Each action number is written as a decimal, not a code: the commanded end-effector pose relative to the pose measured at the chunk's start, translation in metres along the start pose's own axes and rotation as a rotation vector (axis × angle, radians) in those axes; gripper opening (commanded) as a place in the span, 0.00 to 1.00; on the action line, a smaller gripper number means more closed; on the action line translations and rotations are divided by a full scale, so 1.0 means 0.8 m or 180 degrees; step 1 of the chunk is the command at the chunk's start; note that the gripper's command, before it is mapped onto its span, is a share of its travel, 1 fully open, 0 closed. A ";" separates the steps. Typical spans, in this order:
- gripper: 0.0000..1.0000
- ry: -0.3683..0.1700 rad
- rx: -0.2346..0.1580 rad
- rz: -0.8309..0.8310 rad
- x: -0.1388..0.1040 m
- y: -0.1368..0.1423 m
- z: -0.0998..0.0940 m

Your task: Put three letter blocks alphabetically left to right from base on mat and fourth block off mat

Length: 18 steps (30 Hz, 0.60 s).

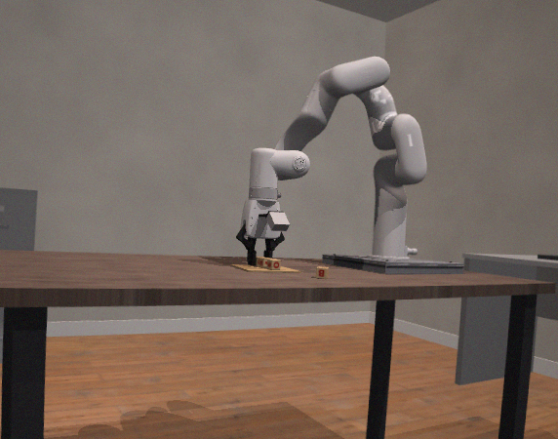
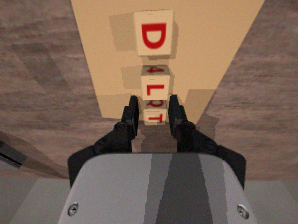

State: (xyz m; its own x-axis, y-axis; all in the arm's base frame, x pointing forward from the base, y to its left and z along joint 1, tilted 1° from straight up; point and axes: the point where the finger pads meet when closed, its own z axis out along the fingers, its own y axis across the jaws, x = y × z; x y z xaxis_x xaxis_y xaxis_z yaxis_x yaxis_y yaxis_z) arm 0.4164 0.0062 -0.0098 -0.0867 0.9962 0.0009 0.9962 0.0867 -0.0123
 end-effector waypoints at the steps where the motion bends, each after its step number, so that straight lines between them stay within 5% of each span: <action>1: 0.43 -0.0001 -0.0011 0.0000 0.000 0.002 -0.001; 18: 0.42 -0.0001 -0.0011 0.0000 0.000 0.002 -0.001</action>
State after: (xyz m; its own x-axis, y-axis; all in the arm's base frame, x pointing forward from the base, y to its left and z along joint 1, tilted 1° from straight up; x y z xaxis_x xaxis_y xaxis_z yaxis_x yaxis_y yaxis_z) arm 0.4164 0.0062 -0.0099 -0.0867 0.9962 0.0009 0.9962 0.0867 -0.0124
